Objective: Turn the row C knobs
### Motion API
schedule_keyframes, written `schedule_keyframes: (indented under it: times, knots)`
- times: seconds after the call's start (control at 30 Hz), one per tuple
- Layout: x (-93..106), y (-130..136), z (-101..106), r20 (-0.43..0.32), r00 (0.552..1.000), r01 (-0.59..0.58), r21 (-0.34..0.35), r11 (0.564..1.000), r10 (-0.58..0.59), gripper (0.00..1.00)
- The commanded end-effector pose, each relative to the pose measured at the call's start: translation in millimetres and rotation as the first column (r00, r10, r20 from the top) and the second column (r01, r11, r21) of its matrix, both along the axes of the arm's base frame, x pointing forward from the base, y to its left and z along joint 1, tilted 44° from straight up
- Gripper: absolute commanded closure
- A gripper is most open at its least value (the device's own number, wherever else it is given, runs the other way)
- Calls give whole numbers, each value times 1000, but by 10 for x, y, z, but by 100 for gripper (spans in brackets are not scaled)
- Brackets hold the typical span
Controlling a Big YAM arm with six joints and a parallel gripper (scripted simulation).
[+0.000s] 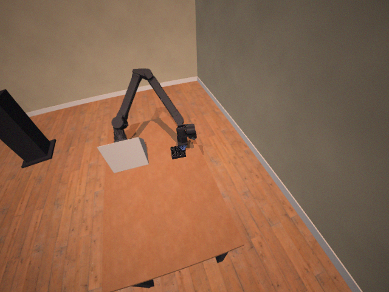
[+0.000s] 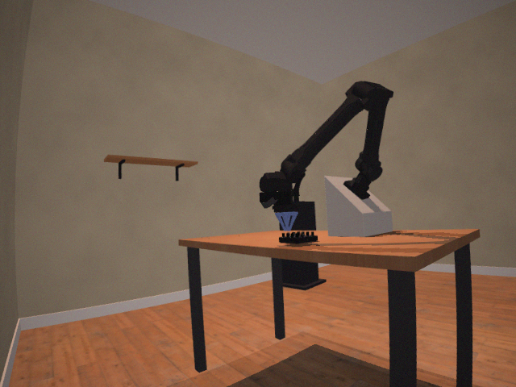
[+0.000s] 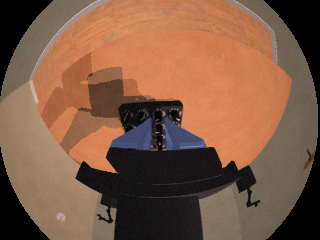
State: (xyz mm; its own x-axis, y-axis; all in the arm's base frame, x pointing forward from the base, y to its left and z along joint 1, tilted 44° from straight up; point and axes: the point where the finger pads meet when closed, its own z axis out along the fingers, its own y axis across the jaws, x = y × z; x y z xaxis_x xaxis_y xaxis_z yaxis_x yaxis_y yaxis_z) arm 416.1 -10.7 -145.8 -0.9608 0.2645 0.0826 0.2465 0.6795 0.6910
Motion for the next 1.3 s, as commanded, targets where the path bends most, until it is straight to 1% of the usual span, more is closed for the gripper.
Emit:
schedule_keyframes:
  times: [0.0, 0.1, 0.43, 0.5, 1.27]
  knots:
    - [-22, 39, -48, -11, 1000, 5, 6, 1000, -5, 80]
    - [-40, 33, -47, -12, 1000, 8, 7, 1000, -8, 80]
    - [-17, -11, 55, 14, 1000, 14, -1, 1000, -14, 80]
    - [28, -26, 66, 23, 1000, 14, -4, 1000, -14, 80]
    - [26, -26, 67, 21, 1000, 14, -4, 1000, -14, 80]
